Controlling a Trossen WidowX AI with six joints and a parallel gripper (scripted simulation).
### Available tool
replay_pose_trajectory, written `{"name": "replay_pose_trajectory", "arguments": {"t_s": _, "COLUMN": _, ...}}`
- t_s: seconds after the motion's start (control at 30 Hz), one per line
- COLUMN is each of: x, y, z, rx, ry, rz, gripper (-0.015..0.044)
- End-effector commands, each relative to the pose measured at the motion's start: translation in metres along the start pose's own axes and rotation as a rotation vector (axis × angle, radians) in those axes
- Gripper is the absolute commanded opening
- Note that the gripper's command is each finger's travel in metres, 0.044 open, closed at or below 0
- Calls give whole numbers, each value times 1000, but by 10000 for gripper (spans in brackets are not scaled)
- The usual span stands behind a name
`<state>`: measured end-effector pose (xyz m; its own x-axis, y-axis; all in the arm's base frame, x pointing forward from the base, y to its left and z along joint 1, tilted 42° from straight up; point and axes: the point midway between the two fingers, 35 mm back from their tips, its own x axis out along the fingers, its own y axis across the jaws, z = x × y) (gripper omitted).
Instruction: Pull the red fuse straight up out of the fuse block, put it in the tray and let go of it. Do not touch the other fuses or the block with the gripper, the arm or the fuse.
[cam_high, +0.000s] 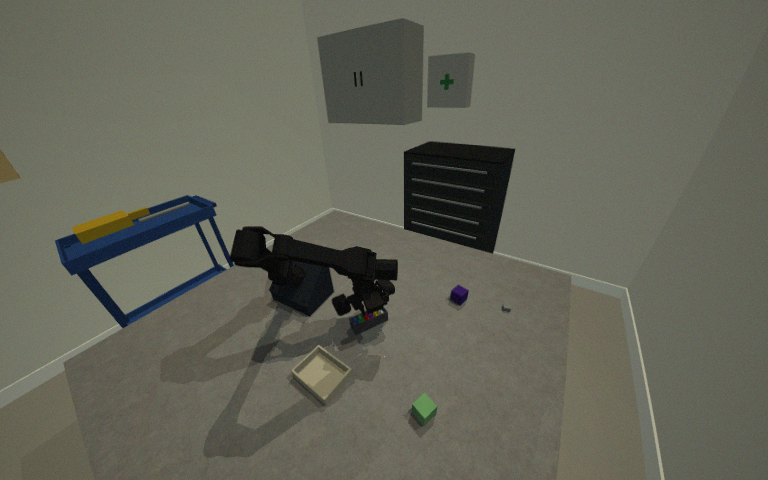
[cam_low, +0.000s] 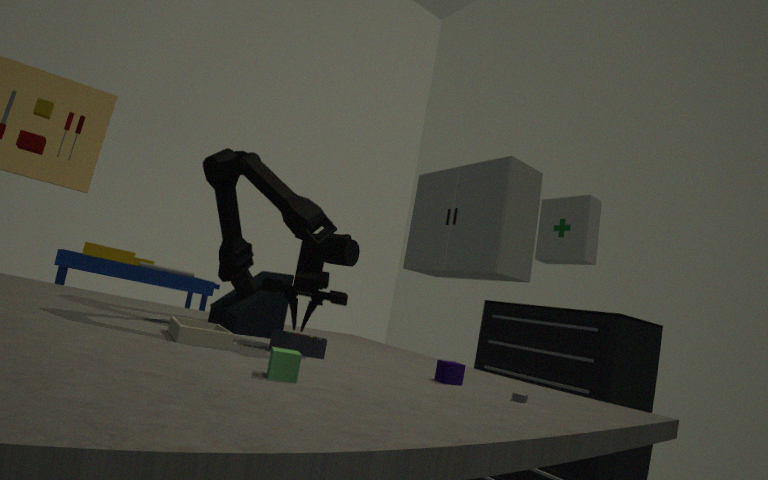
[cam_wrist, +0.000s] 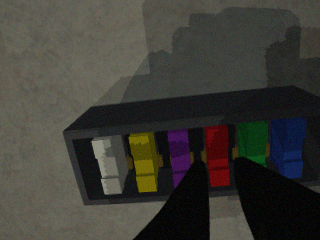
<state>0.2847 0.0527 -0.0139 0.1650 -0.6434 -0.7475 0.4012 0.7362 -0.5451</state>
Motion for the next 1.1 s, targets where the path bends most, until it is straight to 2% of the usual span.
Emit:
{"name": "replay_pose_trajectory", "arguments": {"t_s": 0.0, "x": 4, "y": -1, "z": 0, "rx": -6, "ry": -3, "rz": -6, "gripper": 61}}
{"name": "replay_pose_trajectory", "arguments": {"t_s": 0.97, "x": 14, "y": -2, "z": 0, "rx": -6, "ry": -3, "rz": -6, "gripper": 61}}
{"name": "replay_pose_trajectory", "arguments": {"t_s": 1.07, "x": 13, "y": -1, "z": -1, "rx": -1, "ry": 1, "rz": -3, "gripper": 41}}
